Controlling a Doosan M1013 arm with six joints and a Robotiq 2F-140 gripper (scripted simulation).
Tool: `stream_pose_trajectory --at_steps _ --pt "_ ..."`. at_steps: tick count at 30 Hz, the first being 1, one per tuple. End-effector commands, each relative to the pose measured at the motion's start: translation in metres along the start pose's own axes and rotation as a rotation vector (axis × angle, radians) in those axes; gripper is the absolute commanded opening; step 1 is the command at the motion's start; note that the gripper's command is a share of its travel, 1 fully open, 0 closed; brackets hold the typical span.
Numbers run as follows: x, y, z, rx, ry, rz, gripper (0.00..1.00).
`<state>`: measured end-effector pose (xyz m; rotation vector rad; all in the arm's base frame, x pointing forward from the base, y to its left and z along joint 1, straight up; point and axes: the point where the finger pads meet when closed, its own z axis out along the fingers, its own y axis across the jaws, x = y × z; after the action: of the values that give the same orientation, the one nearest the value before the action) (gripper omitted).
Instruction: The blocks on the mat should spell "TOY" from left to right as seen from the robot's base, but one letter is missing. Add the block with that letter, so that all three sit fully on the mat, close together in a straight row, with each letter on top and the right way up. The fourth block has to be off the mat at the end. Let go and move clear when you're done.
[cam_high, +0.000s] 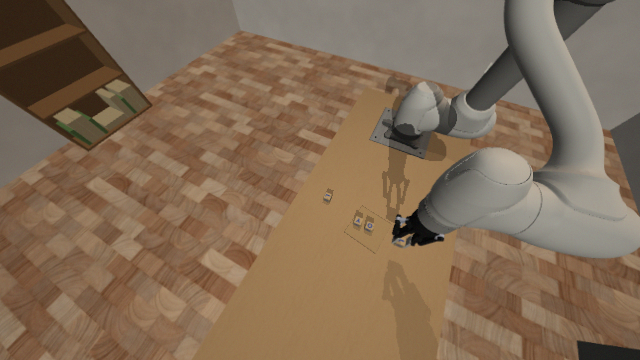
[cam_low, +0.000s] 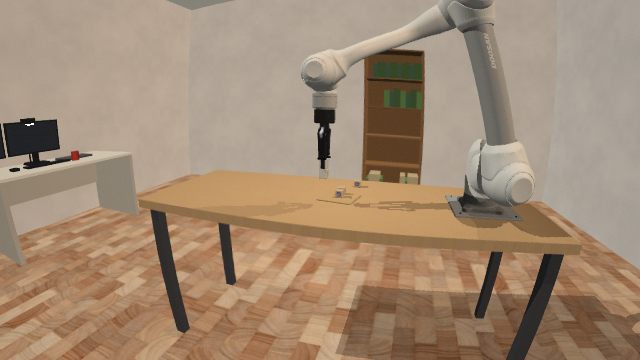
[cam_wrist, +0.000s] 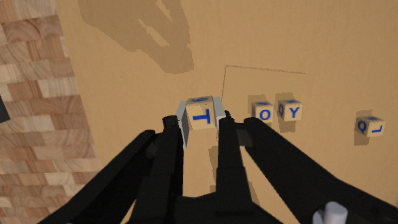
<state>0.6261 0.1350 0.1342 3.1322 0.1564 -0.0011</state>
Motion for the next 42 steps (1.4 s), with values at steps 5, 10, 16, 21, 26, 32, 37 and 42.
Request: stream_pose_trajectory --at_steps 5,10,16,21,26,32,37,42 --pt "-0.007 0.013 0.0 0.003 0.003 -0.259 0.16" --pt "-0.009 0.015 0.0 0.002 0.003 -0.35 0.16" --pt "-0.016 0.022 0.0 0.002 0.003 -0.57 0.16" --pt "-0.02 0.026 0.0 0.002 0.003 -0.72 0.16" --pt "-0.023 0.029 0.0 0.002 0.003 -0.84 0.16" --pt "-0.028 0.035 0.001 0.001 0.004 -1.027 0.16" --pt "-0.033 0.039 0.001 0.001 0.004 -1.178 0.16" --pt "-0.037 0.043 0.001 0.001 0.004 -1.328 0.16"
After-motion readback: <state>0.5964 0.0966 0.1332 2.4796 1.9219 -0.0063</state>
